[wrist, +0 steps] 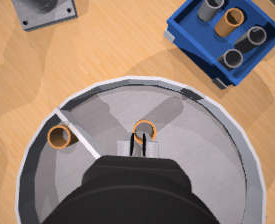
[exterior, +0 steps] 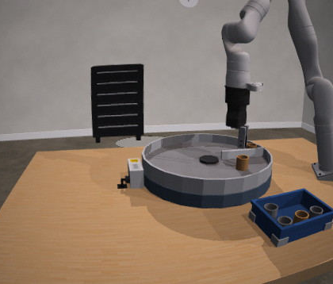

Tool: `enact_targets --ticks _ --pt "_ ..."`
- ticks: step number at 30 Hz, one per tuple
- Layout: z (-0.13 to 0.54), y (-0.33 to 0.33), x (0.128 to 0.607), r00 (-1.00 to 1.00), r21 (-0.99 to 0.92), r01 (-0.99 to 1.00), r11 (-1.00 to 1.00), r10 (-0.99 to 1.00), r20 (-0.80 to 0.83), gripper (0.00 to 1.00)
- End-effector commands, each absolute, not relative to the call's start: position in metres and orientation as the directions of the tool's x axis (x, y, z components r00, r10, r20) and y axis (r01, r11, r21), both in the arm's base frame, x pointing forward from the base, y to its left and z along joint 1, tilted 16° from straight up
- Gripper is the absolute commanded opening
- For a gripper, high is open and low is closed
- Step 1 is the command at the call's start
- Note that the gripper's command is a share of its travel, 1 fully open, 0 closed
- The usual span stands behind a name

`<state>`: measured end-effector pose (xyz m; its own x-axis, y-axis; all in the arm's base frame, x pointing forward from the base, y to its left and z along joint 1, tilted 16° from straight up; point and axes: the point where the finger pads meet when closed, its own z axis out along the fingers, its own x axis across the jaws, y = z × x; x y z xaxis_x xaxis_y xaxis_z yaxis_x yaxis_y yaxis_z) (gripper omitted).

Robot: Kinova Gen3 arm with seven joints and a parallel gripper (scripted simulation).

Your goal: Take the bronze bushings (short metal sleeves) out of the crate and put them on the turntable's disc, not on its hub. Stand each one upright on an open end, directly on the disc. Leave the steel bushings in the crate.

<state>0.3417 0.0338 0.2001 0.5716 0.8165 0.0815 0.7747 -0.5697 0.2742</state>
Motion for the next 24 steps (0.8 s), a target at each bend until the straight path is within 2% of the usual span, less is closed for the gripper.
enact_targets --ticks 1,24 --pt "0.2006 0.0339 0.342 0.571 0.276 0.774 -0.57 0.817 0.082 0.38" --pt "0.2006 0.0341 0.3419 0.571 0.275 0.774 -0.57 0.817 0.082 0.36"
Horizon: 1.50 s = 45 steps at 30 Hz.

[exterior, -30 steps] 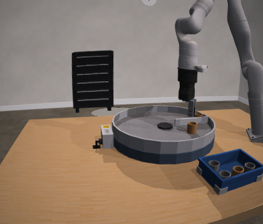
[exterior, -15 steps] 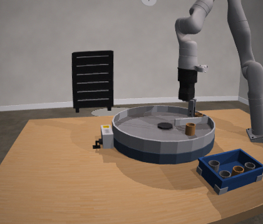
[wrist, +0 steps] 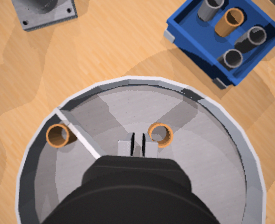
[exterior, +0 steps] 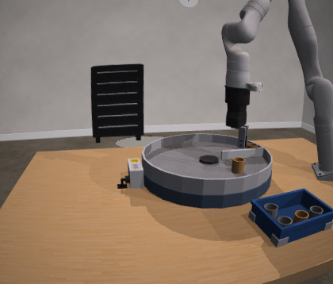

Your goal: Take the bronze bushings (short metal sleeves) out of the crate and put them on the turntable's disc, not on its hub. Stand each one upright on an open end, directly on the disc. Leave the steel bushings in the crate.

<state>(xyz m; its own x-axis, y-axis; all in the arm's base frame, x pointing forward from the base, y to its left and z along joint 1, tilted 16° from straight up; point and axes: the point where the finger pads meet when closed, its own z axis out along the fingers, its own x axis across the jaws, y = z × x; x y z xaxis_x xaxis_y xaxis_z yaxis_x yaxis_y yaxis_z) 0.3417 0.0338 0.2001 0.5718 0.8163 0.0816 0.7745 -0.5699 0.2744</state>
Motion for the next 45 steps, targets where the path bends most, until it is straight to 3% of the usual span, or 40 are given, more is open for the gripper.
enact_targets --ticks 1,26,45 --pt "0.201 0.034 0.342 0.571 0.275 0.774 -0.57 0.817 0.082 0.36" --pt "0.188 0.11 0.322 0.571 0.275 0.775 -0.57 0.817 0.082 0.36" --pt "0.166 0.244 0.288 0.571 0.275 0.775 -0.57 0.817 0.082 0.36"
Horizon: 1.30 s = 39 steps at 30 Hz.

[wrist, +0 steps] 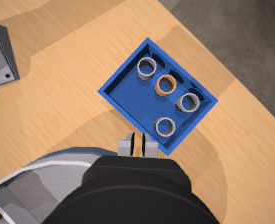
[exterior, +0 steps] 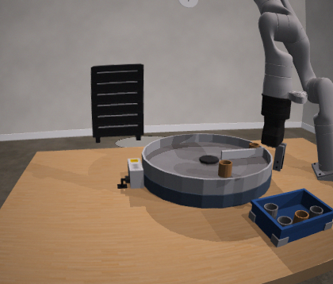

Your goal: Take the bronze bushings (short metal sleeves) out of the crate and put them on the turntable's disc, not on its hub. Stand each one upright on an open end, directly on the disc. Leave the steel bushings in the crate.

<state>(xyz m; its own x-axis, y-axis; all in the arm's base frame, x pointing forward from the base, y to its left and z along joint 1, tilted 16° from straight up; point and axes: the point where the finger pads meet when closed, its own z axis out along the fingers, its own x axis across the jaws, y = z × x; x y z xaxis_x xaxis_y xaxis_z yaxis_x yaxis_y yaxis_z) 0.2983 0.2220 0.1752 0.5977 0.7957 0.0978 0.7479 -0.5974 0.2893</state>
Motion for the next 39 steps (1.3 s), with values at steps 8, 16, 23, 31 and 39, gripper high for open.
enact_targets --ticks 8,16,23,31,39 --pt "0.156 0.307 0.272 0.571 0.275 0.775 -0.569 0.817 0.083 0.36" --pt "0.152 0.33 0.266 0.571 0.275 0.774 -0.57 0.817 0.082 0.36" --pt "0.151 0.334 0.265 0.571 0.276 0.774 -0.57 0.817 0.082 0.36" --pt "0.151 0.334 0.265 0.571 0.276 0.774 -0.57 0.817 0.082 0.36" --pt "0.151 0.334 0.265 0.571 0.276 0.774 -0.57 0.817 0.082 0.36"
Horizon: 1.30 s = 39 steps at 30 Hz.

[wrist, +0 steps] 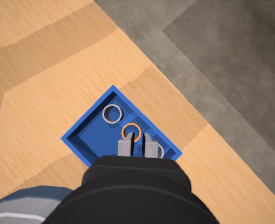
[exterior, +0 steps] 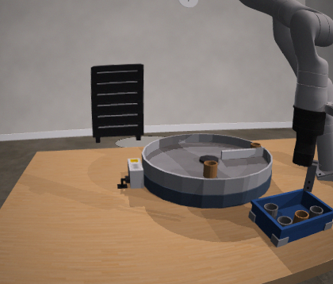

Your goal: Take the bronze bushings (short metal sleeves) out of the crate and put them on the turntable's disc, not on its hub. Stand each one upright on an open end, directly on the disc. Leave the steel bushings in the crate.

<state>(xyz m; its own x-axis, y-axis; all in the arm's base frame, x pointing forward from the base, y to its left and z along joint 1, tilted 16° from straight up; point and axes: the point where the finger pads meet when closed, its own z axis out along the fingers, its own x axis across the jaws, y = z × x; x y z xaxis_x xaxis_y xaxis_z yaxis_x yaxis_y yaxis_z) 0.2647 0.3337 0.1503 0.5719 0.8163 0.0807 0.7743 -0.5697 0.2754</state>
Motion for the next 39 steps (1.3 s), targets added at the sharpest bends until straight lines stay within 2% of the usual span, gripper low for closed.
enact_targets --ticks 1,21,39 --pt "0.151 0.334 0.265 0.571 0.276 0.774 -0.57 0.817 0.082 0.36" --pt "0.149 0.334 0.265 0.571 0.276 0.774 -0.57 0.817 0.082 0.36" --pt "0.092 0.329 0.281 0.571 0.276 0.774 -0.57 0.817 0.082 0.36"
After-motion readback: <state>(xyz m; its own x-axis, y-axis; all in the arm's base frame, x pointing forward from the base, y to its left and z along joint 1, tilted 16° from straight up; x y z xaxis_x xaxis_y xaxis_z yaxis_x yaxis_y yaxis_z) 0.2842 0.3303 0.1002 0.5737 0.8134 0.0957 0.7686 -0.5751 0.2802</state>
